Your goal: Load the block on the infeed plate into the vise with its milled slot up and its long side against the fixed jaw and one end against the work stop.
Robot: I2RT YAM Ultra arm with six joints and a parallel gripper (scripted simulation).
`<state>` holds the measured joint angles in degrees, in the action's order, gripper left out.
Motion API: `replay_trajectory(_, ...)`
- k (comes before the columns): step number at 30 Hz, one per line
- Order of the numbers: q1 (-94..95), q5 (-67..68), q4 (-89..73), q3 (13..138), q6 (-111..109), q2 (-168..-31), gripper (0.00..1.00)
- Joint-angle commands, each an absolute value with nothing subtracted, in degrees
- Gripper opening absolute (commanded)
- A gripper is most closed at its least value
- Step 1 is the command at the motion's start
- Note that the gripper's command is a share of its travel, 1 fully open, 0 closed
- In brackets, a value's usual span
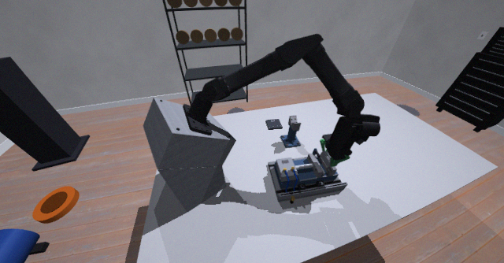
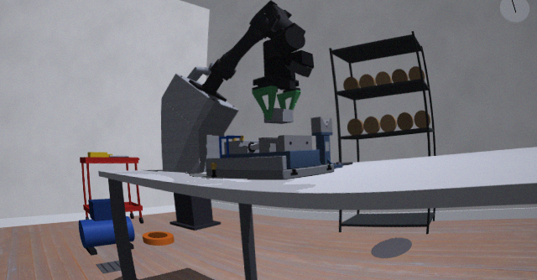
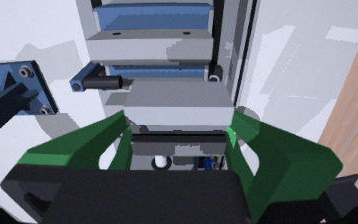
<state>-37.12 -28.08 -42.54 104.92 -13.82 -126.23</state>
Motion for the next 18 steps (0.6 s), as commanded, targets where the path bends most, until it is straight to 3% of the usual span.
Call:
replay_trajectory(1,-37.77,-27.9,-41.78,105.21,-13.41,-125.01,0.0)
replay_trajectory(18,-37.38,-27.83,-41.42,104.5,-13.22,-124.46,0.0)
